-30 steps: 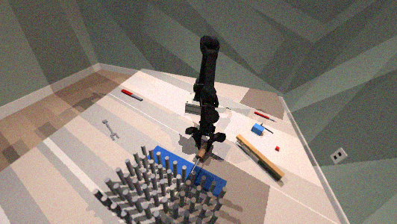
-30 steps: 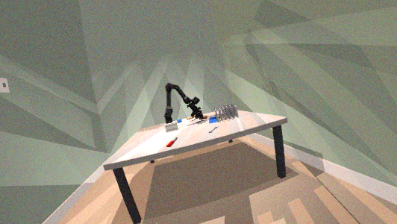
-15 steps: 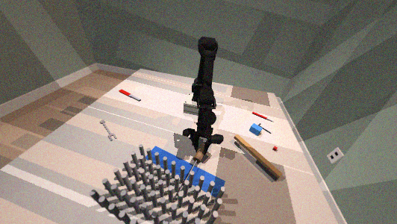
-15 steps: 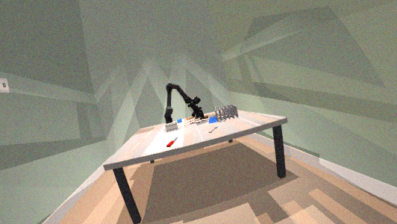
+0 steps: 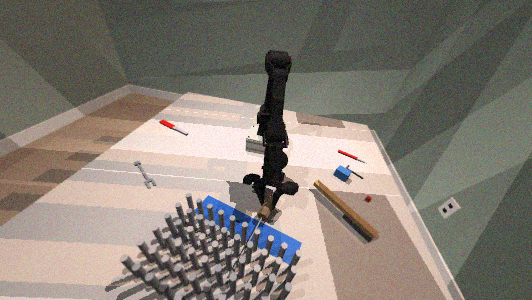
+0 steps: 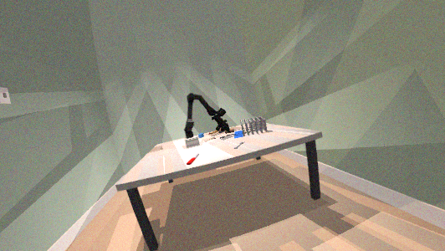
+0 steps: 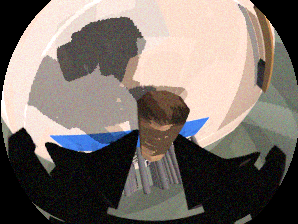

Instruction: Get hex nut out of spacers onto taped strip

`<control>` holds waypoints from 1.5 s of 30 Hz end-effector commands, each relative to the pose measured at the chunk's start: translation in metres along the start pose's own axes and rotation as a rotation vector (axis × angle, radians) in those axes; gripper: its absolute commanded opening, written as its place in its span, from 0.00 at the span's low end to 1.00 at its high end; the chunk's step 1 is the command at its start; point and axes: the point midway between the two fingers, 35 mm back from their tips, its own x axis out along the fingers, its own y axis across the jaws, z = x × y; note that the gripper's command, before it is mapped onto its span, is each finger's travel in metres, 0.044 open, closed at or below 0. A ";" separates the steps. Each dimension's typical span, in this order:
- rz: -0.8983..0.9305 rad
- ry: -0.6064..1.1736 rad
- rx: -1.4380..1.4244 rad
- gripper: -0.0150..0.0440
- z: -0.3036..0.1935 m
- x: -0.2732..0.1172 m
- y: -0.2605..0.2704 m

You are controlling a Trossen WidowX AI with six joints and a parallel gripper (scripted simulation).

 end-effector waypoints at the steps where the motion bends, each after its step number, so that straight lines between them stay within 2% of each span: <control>1: -0.006 0.004 -0.004 0.25 -0.005 0.001 -0.002; 45: -0.006 0.007 -0.006 0.25 -0.025 0.015 0.001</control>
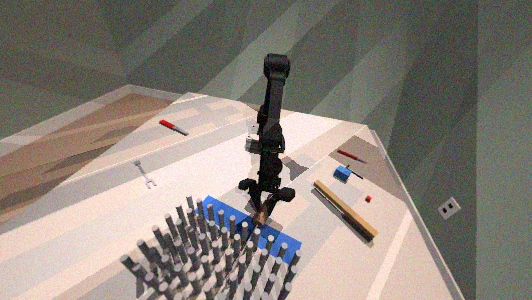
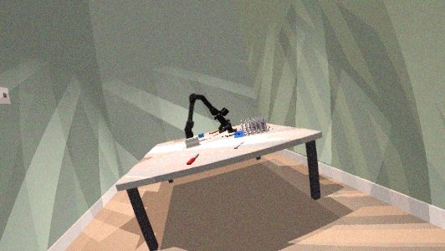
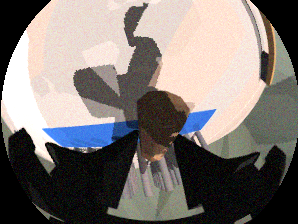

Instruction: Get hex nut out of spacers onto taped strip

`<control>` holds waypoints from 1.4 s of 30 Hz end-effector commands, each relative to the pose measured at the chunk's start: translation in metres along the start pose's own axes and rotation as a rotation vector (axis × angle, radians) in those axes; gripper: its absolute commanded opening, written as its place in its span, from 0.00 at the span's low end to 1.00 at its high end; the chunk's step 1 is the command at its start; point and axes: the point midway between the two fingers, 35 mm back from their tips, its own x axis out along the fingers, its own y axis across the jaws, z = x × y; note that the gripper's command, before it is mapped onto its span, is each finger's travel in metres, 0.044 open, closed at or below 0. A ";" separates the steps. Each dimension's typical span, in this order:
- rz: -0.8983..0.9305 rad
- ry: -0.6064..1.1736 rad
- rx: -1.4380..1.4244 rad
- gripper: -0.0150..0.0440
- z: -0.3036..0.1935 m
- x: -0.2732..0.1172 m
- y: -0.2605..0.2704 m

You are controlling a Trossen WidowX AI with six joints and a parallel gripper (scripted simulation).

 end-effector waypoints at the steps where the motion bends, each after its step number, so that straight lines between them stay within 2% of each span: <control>1: -0.006 0.004 -0.005 0.25 -0.001 0.002 -0.001; 20: -0.006 0.004 -0.005 0.25 0.006 0.014 0.002; 42: -0.004 0.004 -0.002 0.25 0.016 0.009 0.003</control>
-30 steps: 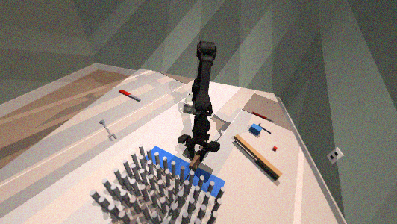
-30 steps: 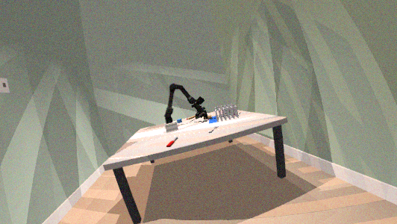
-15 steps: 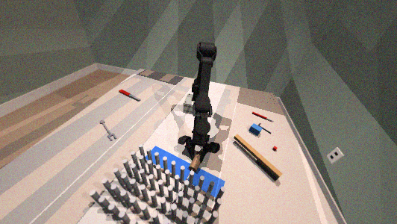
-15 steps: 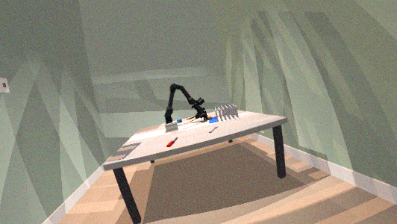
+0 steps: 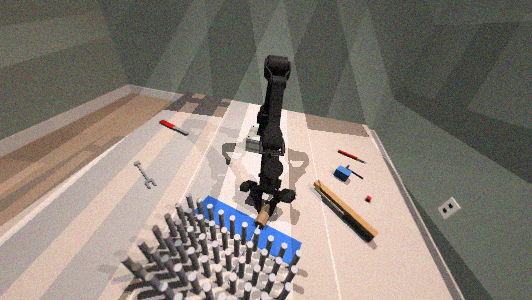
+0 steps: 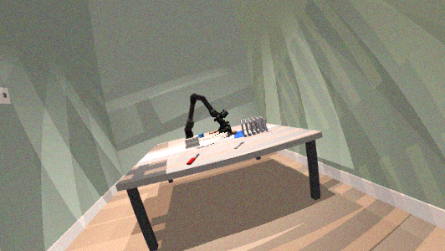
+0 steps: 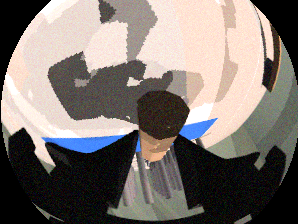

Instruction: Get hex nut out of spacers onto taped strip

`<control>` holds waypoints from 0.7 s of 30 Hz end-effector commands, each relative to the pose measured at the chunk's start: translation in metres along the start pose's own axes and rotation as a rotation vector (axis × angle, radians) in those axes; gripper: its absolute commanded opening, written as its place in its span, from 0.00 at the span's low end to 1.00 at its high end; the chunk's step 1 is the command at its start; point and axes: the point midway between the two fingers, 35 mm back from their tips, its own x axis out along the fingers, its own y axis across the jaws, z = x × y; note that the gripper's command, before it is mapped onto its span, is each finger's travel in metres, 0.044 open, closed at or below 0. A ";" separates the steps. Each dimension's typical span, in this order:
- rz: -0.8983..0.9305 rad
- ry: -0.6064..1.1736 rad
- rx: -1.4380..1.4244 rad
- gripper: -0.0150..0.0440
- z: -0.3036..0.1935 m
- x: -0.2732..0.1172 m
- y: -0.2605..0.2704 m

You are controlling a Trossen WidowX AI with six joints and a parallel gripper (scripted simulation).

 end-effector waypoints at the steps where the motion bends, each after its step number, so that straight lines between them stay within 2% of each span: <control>1: 0.001 0.005 0.005 0.25 0.001 -0.002 0.000; 21: 0.002 0.004 0.006 0.25 0.013 -0.007 0.001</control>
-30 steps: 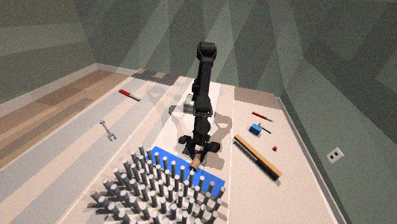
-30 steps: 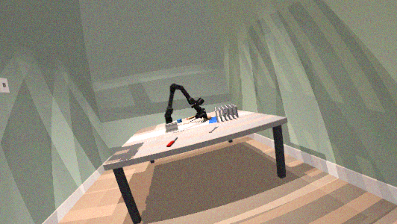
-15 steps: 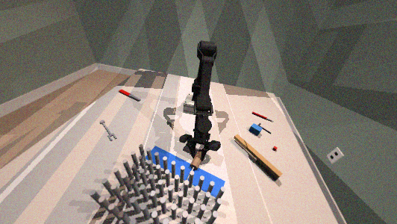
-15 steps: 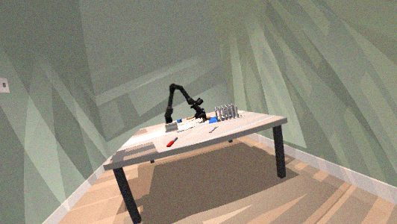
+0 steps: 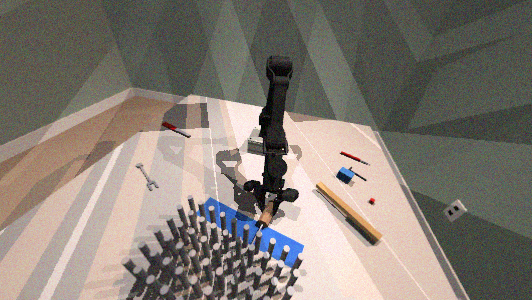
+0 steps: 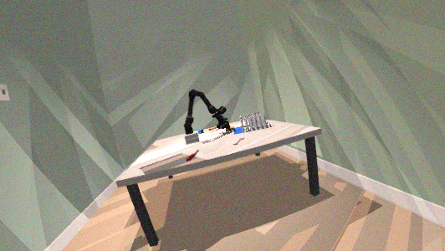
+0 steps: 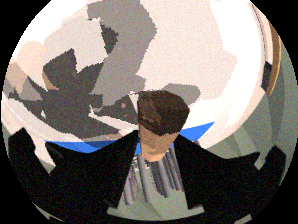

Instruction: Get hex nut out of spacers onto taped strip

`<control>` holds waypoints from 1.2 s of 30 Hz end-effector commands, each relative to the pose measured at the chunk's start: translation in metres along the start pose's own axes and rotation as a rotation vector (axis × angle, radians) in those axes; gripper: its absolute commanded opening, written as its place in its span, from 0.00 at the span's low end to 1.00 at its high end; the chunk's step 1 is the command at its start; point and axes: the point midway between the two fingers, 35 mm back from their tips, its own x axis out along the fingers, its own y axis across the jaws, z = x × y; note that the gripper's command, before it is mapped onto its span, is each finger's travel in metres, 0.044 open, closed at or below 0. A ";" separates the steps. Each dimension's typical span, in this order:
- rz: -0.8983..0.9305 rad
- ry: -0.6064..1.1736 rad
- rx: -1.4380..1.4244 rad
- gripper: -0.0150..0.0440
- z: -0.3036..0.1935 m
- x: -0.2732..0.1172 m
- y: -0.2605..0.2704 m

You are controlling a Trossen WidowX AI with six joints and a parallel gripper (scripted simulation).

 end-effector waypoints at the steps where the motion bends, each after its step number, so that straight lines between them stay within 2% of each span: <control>1: 0.001 0.004 0.004 0.25 0.002 -0.002 0.000; 36: 0.001 0.002 0.005 0.25 0.022 -0.012 0.000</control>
